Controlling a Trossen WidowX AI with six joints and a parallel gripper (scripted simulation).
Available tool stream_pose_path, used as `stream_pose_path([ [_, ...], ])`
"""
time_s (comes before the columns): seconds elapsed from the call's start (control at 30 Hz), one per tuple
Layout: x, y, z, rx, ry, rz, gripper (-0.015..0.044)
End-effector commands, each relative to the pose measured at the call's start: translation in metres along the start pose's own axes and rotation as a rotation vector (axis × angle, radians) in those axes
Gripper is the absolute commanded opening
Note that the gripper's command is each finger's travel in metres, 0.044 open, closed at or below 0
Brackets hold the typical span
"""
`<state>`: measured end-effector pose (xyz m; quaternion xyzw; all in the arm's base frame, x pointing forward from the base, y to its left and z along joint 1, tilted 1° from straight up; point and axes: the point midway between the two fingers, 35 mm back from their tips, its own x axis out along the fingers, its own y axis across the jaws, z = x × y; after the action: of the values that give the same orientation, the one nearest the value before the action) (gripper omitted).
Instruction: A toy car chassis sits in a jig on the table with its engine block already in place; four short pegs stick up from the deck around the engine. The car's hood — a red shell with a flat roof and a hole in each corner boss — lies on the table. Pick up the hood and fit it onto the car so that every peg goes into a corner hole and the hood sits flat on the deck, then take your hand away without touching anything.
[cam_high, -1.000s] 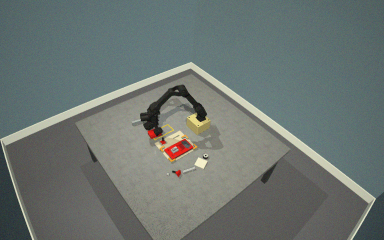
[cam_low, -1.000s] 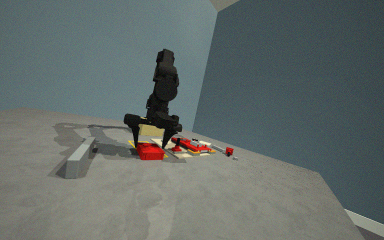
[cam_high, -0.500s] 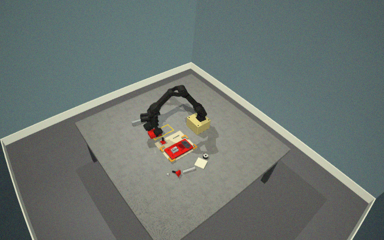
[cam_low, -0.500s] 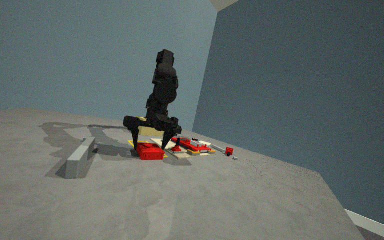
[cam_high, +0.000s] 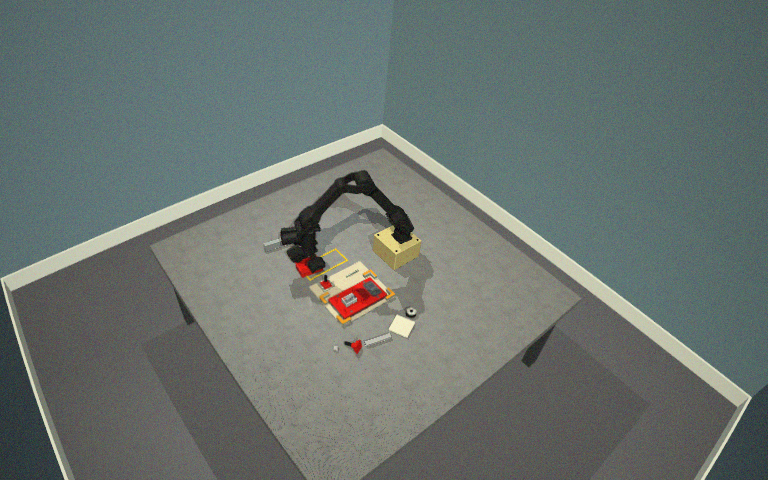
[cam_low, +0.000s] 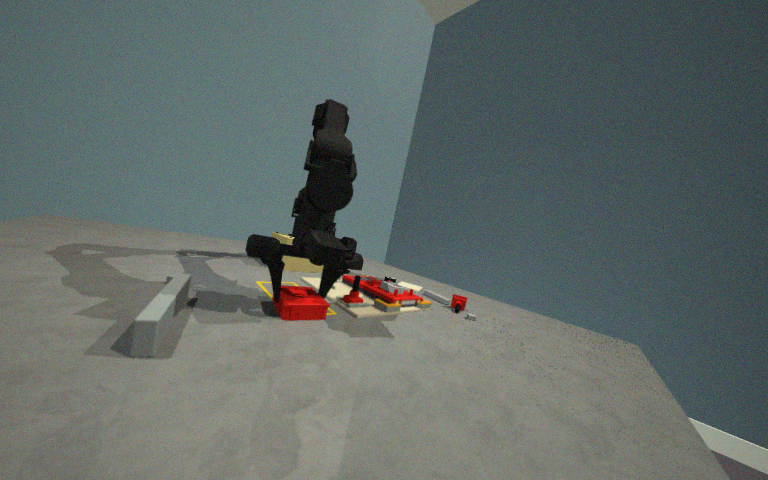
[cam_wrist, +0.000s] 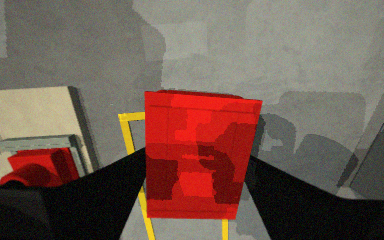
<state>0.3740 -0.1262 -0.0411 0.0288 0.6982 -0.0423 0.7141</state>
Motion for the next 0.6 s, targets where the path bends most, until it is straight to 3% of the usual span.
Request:
stream_pose_path([
  [0.0,0.0,0.0,0.0,0.0,0.0,0.0,0.0308],
  [0.17,0.0,0.0,0.0,0.0,0.0,0.0,0.0275],
  [0.5,-0.012,0.0,0.0,0.0,0.0,0.0,0.0012],
  [0.57,-0.018,0.0,0.0,0.0,0.0,0.0,0.0],
])
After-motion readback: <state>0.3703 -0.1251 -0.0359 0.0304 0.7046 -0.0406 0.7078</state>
